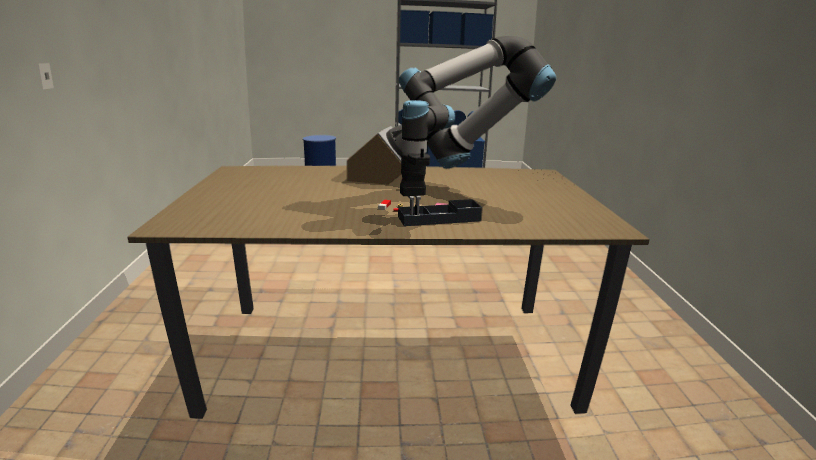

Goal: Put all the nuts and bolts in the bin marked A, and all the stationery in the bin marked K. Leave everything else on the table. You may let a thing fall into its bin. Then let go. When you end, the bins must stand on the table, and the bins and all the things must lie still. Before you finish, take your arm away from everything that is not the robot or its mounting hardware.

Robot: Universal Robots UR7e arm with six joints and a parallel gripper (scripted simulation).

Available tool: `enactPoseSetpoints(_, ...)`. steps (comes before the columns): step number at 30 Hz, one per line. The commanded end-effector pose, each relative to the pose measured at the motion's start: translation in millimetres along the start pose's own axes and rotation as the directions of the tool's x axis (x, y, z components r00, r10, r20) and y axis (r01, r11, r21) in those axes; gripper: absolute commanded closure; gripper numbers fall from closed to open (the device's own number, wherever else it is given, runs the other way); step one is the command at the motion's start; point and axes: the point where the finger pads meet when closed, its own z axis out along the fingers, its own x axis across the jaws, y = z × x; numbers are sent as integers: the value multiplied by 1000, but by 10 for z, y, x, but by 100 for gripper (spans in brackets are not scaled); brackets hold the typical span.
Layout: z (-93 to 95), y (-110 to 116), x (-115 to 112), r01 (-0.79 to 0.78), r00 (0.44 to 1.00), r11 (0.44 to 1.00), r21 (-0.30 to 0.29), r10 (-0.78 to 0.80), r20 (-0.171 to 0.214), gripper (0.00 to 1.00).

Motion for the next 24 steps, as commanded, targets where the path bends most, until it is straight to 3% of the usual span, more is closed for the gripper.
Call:
enactPoseSetpoints(1, -4, -3, 2, 0, 1000, 1000, 1, 0, -1, 69)
enactPoseSetpoints(24, -243, -3, 2, 0, 1000, 1000, 1, 0, -1, 69)
